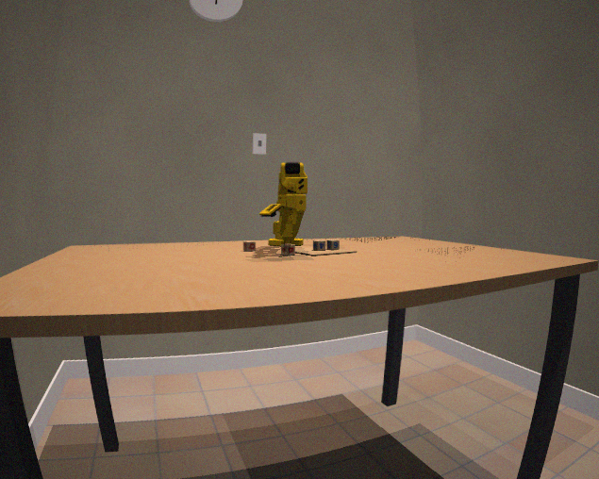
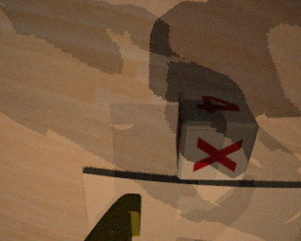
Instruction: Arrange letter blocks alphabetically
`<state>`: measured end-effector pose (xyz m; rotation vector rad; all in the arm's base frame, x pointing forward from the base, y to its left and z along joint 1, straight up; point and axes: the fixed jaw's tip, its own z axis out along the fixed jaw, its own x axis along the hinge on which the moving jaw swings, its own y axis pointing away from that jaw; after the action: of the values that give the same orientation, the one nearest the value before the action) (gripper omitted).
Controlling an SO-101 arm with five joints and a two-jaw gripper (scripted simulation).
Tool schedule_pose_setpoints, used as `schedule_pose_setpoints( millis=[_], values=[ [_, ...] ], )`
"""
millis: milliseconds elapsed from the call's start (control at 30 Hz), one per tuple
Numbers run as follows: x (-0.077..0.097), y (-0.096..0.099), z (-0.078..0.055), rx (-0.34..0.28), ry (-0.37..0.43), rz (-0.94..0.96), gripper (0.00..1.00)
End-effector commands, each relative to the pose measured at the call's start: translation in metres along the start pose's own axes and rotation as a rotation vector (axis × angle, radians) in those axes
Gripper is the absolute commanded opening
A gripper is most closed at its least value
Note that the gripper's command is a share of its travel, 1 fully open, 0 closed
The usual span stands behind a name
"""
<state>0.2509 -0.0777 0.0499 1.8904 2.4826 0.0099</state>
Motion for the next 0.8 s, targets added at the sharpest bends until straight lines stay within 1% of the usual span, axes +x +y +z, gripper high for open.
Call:
schedule_pose_setpoints(
  millis=[0,133,633,767],
  values=[
    [-0.005,0.006,-0.012,-0.060,-0.038,0.006,0.32],
    [-0.005,0.006,-0.009,-0.058,-0.037,0.006,0.32],
    [-0.005,0.007,0.014,-0.042,-0.027,0.006,0.32],
    [-0.005,0.007,0.016,-0.041,-0.026,0.006,0.32]
  ],
)
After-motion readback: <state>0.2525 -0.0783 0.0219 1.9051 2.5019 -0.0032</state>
